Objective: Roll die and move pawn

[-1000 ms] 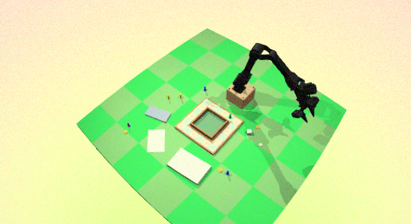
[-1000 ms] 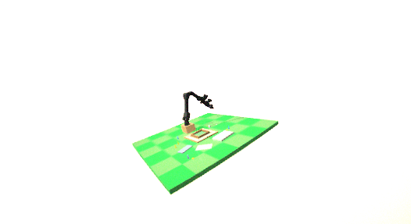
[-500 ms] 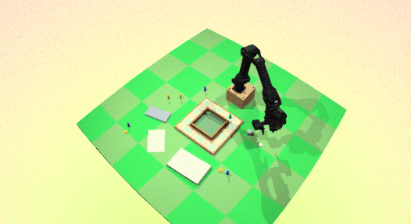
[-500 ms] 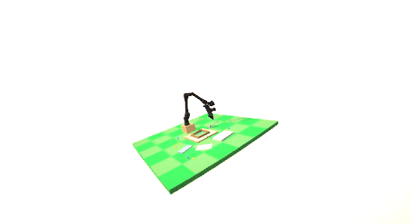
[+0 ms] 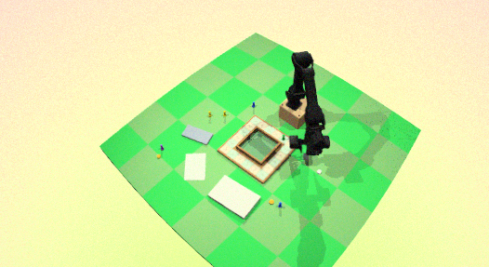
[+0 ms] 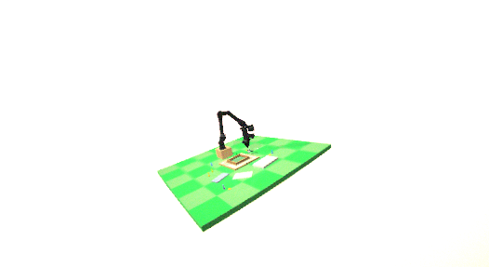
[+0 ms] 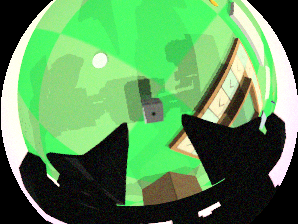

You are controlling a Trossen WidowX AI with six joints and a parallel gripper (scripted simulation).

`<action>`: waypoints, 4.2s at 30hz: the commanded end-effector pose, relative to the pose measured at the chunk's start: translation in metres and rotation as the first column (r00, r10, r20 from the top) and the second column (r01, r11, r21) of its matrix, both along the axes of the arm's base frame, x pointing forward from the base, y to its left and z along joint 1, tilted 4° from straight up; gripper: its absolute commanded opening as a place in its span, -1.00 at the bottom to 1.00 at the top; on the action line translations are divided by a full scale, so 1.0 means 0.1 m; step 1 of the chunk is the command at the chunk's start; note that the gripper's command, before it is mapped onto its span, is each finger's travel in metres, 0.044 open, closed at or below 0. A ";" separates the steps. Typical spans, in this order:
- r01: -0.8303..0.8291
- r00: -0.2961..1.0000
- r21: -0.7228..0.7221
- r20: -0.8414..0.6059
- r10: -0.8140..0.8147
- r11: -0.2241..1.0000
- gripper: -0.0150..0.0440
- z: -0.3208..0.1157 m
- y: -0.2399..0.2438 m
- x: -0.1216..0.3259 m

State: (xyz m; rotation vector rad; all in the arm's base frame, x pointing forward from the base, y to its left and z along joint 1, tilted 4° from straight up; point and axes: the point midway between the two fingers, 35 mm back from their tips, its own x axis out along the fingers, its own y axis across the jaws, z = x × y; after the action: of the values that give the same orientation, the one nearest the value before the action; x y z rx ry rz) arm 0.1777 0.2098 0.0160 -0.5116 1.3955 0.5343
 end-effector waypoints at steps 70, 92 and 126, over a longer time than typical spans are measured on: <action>0.074 0.997 -0.003 -0.014 -0.074 0.997 -0.49 0.75 -0.29 0.18; 0.362 0.932 0.011 -0.027 -0.362 0.932 -0.49 0.59 -1.10 0.72; 0.645 0.751 0.120 0.083 -0.655 0.754 -0.49 0.34 -2.20 0.98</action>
State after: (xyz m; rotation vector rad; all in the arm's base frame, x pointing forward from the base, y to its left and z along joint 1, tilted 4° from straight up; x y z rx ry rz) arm 0.2742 -0.0099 0.0510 0.0391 1.4054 -0.0158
